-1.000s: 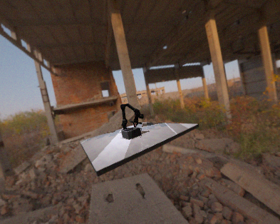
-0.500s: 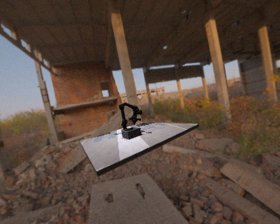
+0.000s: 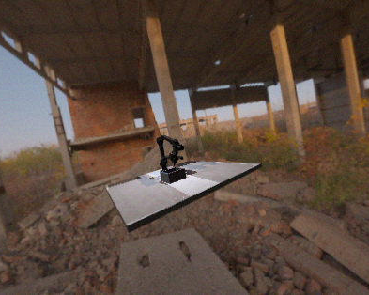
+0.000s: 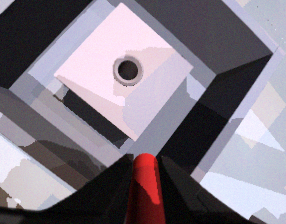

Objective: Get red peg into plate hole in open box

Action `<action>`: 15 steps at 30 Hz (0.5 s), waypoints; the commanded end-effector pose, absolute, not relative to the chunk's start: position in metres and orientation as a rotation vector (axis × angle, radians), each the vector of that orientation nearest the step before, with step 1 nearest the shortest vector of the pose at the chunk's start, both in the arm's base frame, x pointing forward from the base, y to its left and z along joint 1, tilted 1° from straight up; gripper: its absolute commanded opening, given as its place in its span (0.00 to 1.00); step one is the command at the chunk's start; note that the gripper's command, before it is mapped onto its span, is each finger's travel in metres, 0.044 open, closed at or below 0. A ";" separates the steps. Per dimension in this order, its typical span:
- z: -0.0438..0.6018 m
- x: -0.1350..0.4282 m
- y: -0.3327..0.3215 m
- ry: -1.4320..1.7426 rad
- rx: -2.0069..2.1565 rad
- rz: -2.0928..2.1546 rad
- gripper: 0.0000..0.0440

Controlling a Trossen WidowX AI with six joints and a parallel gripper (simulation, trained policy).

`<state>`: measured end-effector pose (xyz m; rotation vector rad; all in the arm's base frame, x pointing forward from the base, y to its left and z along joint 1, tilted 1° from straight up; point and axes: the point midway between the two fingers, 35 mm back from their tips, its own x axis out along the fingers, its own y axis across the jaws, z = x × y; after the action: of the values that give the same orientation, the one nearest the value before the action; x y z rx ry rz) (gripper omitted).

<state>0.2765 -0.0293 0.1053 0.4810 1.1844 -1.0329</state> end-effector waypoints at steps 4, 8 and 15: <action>0.095 0.294 -0.057 1.183 0.511 -1.028 0.00; 0.087 0.302 -0.071 1.193 0.523 -1.006 0.00; 0.072 0.314 -0.089 1.223 0.527 -0.945 0.00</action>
<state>0.3072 -0.0819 0.0799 0.5244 1.2071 -0.9758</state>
